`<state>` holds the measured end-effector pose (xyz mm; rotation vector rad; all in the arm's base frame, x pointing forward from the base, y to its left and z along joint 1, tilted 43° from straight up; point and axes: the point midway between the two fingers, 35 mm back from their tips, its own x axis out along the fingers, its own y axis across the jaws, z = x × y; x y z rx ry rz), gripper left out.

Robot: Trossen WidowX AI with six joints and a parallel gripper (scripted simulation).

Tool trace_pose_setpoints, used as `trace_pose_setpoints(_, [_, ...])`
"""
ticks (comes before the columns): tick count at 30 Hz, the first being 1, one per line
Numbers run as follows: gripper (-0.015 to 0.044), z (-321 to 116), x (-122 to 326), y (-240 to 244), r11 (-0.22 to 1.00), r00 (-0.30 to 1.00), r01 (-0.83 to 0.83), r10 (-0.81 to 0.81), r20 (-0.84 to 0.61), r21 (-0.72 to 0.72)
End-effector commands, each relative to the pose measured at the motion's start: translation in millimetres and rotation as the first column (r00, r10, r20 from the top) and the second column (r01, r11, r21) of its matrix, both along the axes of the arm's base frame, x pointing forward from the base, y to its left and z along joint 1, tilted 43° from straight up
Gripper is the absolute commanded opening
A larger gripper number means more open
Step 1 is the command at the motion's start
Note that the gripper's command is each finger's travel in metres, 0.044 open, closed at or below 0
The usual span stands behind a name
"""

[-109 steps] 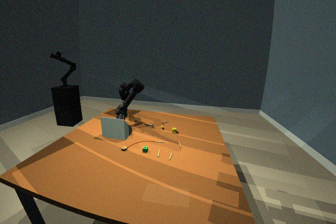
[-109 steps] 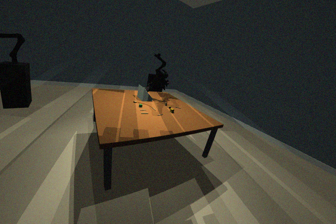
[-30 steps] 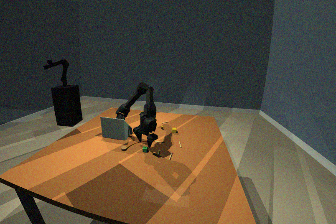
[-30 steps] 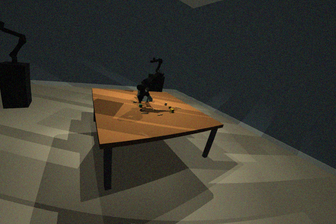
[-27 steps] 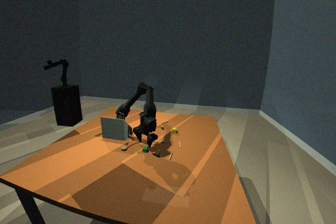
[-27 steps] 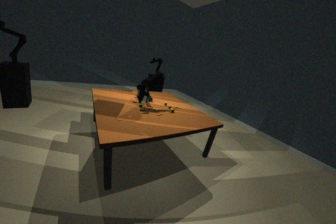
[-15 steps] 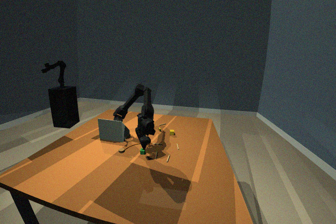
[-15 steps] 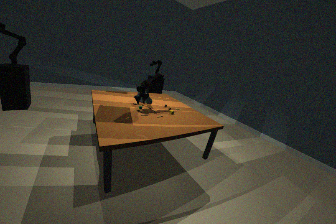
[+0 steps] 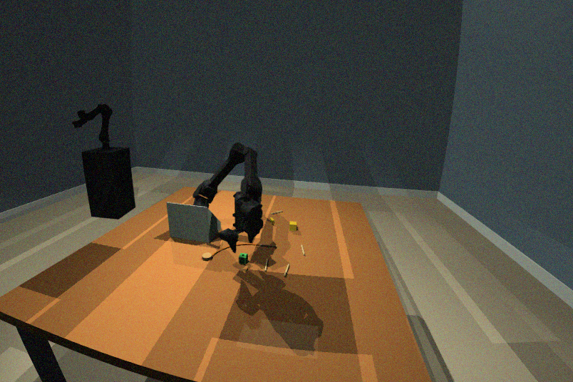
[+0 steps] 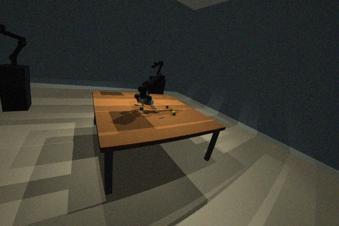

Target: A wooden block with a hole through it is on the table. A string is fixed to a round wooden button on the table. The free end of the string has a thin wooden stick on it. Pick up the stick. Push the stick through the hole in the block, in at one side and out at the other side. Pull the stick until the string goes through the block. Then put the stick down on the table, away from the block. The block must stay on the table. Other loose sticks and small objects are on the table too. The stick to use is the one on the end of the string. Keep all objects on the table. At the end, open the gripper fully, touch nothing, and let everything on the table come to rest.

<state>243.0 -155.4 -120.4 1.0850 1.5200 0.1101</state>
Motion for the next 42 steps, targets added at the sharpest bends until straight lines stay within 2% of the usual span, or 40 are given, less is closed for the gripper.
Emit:
trace_pose_setpoints(1, [0.044, 7.2, -0.8, -5.5, 0.808, 0.664, 0.585, -0.525, -0.532, -0.066])
trace_pose_setpoints(5, [0.044, 8.3, -1.2, -6.0, 0.714, 0.499, 0.688, -0.596, -0.629, -0.131])
trace_pose_setpoints(19, [0.044, 8.3, -1.2, -6.0, 0.713, 0.497, 0.689, -0.597, -0.63, -0.132])
trace_pose_setpoints(27, [0.0239, 8.3, -1.2, -6.0, 0.713, 0.497, 0.689, -0.597, -0.63, -0.132])
trace_pose_setpoints(42, [0.0239, 1.5, 0.7, -0.4, 0.712, 0.497, 0.689, -0.597, -0.63, -0.132])
